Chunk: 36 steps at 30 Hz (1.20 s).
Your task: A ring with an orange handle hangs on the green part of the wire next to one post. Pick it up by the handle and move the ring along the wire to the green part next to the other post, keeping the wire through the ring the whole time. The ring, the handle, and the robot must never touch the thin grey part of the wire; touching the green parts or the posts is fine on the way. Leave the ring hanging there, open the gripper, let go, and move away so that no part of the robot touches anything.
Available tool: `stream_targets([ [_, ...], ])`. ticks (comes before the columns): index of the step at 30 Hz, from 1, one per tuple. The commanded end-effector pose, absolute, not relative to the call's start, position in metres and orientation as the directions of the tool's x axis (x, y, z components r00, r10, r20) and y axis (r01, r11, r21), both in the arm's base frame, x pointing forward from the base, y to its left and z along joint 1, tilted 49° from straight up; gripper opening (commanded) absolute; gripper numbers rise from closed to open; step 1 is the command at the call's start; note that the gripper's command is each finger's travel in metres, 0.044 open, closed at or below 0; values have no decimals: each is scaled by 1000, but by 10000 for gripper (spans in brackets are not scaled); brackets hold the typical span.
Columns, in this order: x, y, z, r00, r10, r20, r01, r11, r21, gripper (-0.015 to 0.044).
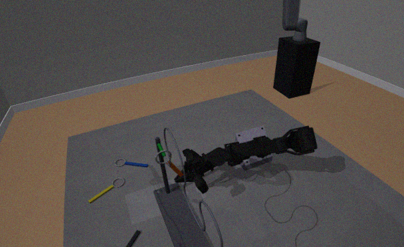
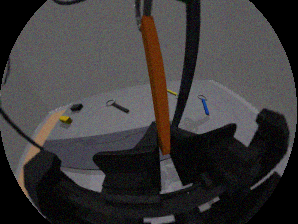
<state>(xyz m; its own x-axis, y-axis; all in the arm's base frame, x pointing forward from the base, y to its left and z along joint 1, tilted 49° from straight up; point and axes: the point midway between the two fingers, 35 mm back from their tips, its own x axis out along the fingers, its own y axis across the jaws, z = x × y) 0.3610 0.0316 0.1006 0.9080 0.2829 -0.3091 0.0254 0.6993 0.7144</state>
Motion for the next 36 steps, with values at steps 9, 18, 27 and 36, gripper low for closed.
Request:
stream_targets([
  [9,360,31,99,908,278,-312,33,696,717,-150],
  [18,361,32,100,908,282,-310,26,699,714,34],
  [27,354,29,104,908,282,-310,27,699,715,160],
  [36,334,22,111,908,280,-313,31,698,715,160],
])
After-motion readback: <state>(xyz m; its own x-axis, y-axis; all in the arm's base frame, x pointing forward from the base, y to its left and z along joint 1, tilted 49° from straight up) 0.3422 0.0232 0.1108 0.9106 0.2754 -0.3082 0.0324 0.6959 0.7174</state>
